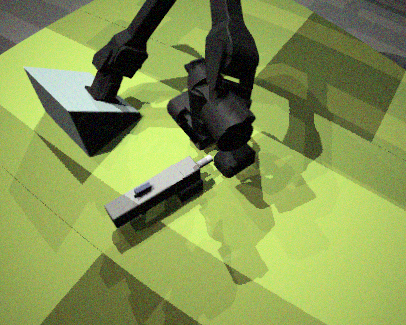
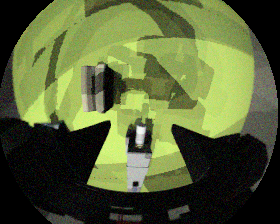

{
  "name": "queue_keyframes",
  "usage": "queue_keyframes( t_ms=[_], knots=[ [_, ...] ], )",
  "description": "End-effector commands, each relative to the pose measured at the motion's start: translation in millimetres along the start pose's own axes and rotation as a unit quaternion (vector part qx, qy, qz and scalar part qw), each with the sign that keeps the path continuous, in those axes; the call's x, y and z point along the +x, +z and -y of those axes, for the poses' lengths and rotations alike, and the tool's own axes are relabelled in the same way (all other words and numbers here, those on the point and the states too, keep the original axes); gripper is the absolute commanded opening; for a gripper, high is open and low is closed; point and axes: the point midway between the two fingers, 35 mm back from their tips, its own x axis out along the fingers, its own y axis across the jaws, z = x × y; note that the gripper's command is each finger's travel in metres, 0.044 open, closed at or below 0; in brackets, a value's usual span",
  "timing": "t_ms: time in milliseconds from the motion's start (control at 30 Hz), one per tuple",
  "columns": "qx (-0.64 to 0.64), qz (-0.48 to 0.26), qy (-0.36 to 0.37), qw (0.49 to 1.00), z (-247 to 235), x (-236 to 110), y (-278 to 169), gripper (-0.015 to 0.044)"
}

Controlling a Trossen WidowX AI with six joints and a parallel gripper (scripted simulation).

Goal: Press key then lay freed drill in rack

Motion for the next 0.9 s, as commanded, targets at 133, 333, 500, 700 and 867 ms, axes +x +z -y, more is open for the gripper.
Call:
queue_keyframes(
  t_ms=[133, 333, 500, 700, 867],
  knots=[
    [0.003, 0.003, -0.001, 1.0, 1, 13, -3, 0.044],
    [0.003, 0.003, -0.001, 1.0, 0, 22, -6, 0.044],
    [0.003, 0.003, -0.001, 1.0, 0, 30, -8, 0.044],
    [0.0, 0.001, 0.0, 1.0, -1, 32, -9, 0.0414],
    [0.0, 0.001, 0.0, 1.0, -1, 32, -9, 0.0282]
  ],
)
